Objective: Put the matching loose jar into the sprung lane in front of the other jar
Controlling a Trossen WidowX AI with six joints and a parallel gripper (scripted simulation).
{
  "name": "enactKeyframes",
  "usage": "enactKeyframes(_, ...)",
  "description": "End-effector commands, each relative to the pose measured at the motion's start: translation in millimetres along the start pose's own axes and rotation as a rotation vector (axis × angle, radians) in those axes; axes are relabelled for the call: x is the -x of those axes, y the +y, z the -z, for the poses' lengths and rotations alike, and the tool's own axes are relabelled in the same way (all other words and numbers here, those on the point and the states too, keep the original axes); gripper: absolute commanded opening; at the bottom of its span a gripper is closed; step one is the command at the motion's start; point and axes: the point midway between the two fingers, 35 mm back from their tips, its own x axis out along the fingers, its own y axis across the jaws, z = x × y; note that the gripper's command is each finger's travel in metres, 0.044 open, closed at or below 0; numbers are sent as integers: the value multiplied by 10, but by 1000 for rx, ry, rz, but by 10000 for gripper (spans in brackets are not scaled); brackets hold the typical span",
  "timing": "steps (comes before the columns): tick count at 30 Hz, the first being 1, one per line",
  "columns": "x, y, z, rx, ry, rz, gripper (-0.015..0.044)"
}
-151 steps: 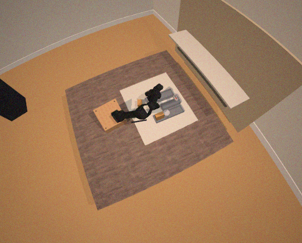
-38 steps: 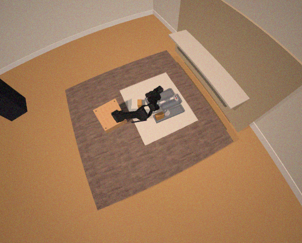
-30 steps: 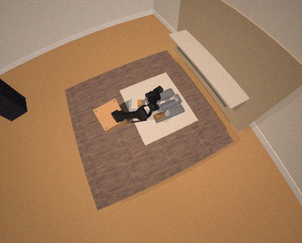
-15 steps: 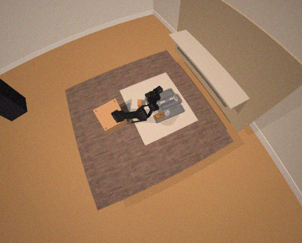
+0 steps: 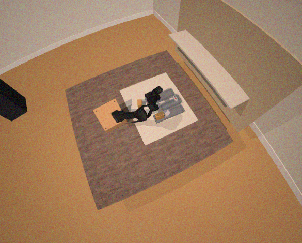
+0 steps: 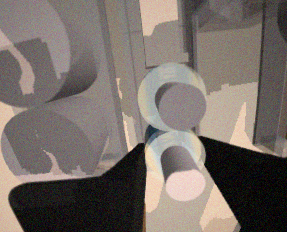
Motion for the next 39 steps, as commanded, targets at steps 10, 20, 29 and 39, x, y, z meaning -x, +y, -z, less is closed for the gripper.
enactKeyframes(10,0,2,14,-9,-7,5,0)
enactKeyframes(20,-2,3,9,-9,-7,5,184)
enactKeyframes(29,46,5,8,-9,-7,5,287)
enactKeyframes(39,198,6,11,-9,-7,4,287)
